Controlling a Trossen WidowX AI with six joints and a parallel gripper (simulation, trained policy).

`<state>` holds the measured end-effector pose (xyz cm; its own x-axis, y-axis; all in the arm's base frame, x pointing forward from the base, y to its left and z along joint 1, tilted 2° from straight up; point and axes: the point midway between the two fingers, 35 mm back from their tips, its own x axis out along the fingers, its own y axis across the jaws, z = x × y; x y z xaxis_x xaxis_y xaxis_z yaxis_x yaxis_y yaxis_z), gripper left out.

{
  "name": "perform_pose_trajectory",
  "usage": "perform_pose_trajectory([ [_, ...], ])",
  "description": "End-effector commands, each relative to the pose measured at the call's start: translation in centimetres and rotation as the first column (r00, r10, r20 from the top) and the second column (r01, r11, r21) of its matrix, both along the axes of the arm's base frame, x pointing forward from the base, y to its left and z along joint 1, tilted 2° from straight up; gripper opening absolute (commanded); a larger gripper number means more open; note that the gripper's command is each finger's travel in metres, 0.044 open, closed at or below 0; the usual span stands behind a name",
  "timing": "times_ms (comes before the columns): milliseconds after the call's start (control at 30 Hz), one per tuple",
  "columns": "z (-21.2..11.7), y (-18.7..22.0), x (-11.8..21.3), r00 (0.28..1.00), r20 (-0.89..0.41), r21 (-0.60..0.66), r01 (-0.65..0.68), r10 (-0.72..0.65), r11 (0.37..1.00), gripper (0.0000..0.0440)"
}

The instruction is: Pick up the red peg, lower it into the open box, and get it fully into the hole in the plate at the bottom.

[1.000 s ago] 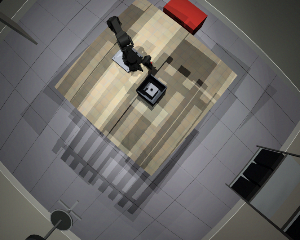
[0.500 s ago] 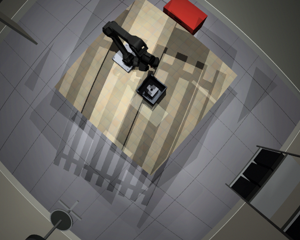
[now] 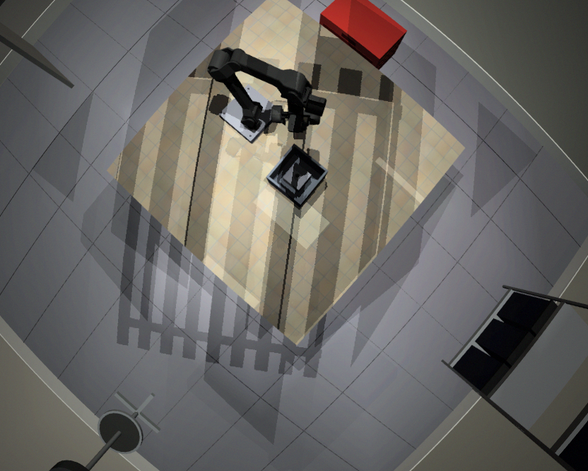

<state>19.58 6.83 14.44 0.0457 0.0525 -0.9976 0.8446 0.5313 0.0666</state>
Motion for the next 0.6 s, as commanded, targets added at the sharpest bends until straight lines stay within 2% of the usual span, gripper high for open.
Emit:
perform_pose_trajectory([
  [0,-0.9,1.0,-0.3,0.999,-0.030,-0.031,-0.027,0.026,0.999,0.0440],
  [567,-7.6,4.1,-0.7,0.990,-0.045,-0.141,-0.141,0.136,0.980,0.0440],
])
